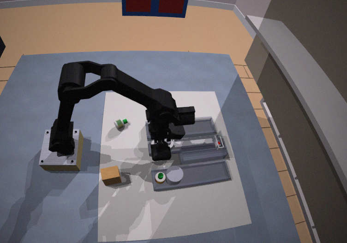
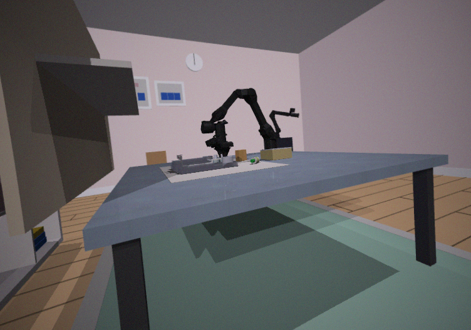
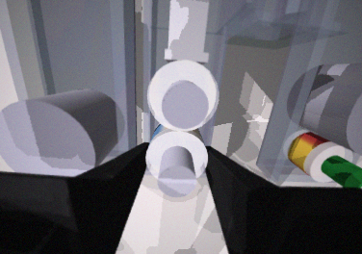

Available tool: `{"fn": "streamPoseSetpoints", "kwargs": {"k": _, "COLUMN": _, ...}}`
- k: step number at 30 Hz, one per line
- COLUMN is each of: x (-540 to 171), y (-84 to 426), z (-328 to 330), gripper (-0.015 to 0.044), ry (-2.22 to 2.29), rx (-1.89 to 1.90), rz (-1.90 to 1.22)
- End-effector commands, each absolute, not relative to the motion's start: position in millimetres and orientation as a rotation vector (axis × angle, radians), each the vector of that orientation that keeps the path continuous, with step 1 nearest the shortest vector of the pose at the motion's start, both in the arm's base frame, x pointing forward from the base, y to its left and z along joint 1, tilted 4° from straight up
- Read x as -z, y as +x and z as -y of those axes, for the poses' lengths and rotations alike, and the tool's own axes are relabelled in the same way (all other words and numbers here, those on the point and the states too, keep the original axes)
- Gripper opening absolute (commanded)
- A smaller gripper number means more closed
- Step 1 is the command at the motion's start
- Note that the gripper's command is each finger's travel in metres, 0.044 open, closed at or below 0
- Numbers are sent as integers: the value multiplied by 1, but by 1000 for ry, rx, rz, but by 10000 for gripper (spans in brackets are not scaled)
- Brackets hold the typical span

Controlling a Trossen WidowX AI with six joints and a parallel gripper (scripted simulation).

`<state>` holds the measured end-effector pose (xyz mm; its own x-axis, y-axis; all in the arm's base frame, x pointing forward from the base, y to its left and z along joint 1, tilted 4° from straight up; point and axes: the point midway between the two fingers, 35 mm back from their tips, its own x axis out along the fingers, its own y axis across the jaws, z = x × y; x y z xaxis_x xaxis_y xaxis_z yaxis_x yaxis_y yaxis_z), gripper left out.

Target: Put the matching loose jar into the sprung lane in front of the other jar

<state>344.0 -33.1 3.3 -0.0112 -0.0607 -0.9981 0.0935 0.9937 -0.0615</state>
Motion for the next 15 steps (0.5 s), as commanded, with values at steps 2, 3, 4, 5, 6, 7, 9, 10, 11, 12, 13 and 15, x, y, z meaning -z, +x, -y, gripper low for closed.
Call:
{"fn": "streamPoseSetpoints", "kwargs": {"k": 2, "x": -4, "y": 346, "z": 34, "gripper": 0, "ry": 22, "rx": 123, "rz": -1565}}
{"fn": "streamPoseSetpoints", "kwargs": {"k": 3, "x": -4, "y": 346, "z": 34, "gripper": 0, "ry": 22, "rx": 123, "rz": -1565}}
{"fn": "streamPoseSetpoints", "kwargs": {"k": 4, "x": -4, "y": 345, "z": 34, "gripper": 0, "ry": 22, "rx": 123, "rz": -1565}}
{"fn": "streamPoseSetpoints", "kwargs": {"k": 5, "x": -4, "y": 345, "z": 34, "gripper": 0, "ry": 22, "rx": 123, "rz": -1565}}
{"fn": "streamPoseSetpoints", "kwargs": {"k": 6, "x": -4, "y": 345, "z": 34, "gripper": 0, "ry": 22, "rx": 123, "rz": -1565}}
{"fn": "streamPoseSetpoints", "kwargs": {"k": 7, "x": -4, "y": 345, "z": 34, "gripper": 0, "ry": 22, "rx": 123, "rz": -1565}}
{"fn": "streamPoseSetpoints", "kwargs": {"k": 9, "x": -4, "y": 345, "z": 34, "gripper": 0, "ry": 22, "rx": 123, "rz": -1565}}
{"fn": "streamPoseSetpoints", "kwargs": {"k": 10, "x": -4, "y": 344, "z": 34, "gripper": 0, "ry": 22, "rx": 123, "rz": -1565}}
{"fn": "streamPoseSetpoints", "kwargs": {"k": 11, "x": -4, "y": 344, "z": 34, "gripper": 0, "ry": 22, "rx": 123, "rz": -1565}}
{"fn": "streamPoseSetpoints", "kwargs": {"k": 12, "x": -4, "y": 344, "z": 34, "gripper": 0, "ry": 22, "rx": 123, "rz": -1565}}
{"fn": "streamPoseSetpoints", "kwargs": {"k": 13, "x": -4, "y": 344, "z": 34, "gripper": 0, "ry": 22, "rx": 123, "rz": -1565}}
{"fn": "streamPoseSetpoints", "kwargs": {"k": 15, "x": -4, "y": 344, "z": 34, "gripper": 0, "ry": 22, "rx": 123, "rz": -1565}}
